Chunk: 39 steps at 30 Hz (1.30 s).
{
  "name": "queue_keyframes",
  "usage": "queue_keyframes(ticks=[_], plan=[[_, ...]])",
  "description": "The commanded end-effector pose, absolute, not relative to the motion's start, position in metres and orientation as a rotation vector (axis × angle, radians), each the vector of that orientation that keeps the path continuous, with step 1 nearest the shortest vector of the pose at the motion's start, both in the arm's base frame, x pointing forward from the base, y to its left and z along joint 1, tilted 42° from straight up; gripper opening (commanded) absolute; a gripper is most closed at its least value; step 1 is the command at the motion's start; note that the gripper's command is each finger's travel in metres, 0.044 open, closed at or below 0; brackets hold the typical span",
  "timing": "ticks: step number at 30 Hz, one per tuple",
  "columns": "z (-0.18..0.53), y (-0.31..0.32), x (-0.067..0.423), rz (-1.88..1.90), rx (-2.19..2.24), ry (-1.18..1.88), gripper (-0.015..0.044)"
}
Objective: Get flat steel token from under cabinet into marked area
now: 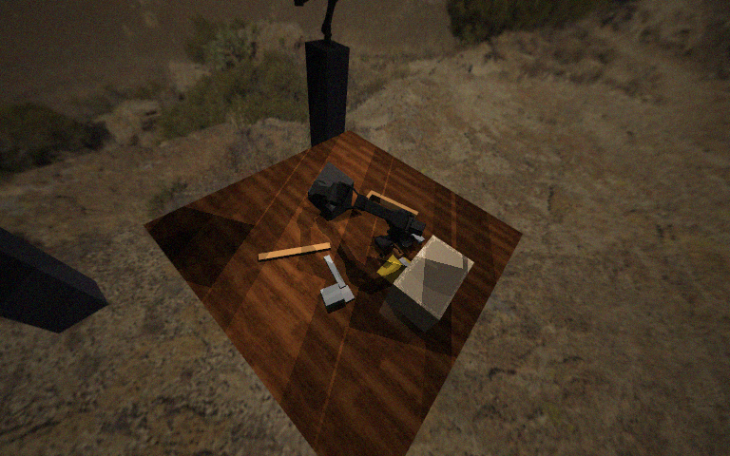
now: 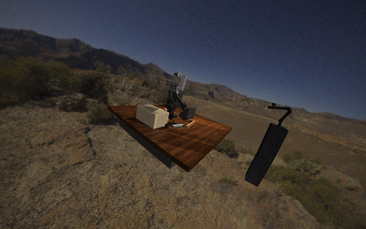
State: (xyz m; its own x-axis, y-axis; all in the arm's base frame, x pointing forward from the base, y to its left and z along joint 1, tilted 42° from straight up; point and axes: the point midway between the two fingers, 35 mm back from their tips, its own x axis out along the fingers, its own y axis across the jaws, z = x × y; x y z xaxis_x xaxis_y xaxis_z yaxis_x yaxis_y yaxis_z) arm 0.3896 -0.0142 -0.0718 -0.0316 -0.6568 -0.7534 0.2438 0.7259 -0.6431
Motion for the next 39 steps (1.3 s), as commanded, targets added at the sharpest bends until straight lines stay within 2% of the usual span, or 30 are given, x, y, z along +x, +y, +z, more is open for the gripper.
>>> queue_keyframes(ticks=[1, 39], plan=[[-0.073, -0.013, 0.383, -0.750, -0.366, 1.433, 0.0000], [-0.080, -0.004, 0.344, -0.749, -0.366, 1.436, 0.0000]])
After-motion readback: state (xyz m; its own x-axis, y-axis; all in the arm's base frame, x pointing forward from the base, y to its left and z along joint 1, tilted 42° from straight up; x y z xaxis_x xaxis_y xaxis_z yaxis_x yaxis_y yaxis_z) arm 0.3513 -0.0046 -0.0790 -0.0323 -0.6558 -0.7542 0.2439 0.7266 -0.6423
